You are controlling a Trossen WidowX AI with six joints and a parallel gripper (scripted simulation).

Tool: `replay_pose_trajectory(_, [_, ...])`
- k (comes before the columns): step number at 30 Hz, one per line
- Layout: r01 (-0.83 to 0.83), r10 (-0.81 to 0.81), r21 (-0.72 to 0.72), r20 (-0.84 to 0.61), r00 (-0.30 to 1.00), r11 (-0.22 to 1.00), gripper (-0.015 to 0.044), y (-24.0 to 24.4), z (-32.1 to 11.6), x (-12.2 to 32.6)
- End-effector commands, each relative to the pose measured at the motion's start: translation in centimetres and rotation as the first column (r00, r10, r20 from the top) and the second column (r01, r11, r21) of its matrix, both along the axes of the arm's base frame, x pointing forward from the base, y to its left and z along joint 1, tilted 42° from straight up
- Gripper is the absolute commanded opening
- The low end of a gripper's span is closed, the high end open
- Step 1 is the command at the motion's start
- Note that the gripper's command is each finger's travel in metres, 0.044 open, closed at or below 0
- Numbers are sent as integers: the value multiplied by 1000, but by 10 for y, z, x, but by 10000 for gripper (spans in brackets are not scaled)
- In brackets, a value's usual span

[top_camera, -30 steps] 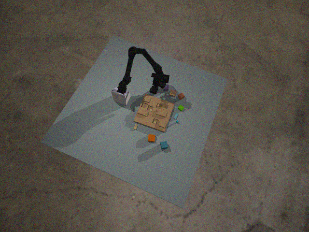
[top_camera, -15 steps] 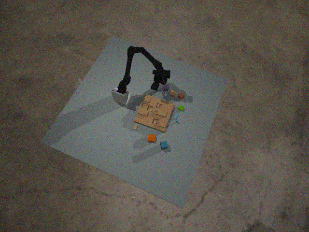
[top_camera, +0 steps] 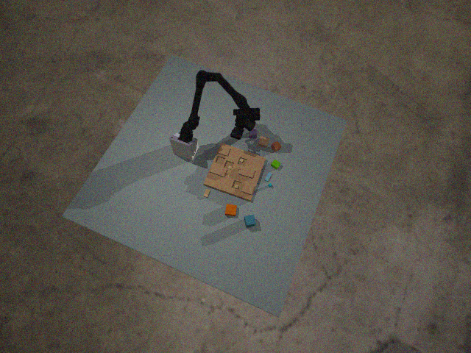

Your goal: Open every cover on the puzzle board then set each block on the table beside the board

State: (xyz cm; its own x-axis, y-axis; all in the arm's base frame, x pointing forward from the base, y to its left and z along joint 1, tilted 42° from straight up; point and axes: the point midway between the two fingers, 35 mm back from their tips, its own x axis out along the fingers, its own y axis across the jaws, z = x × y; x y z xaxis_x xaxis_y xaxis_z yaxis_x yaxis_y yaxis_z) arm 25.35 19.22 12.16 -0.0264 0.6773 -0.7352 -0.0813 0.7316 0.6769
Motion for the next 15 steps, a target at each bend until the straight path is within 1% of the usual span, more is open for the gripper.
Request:
replay_pose_trajectory(1, [3,-3,-6,-8,1000,1000,80,5,-8,0])
replay_pose_trajectory(15, [2,-2,-6,-8,1000,1000,80,21,-25,0])
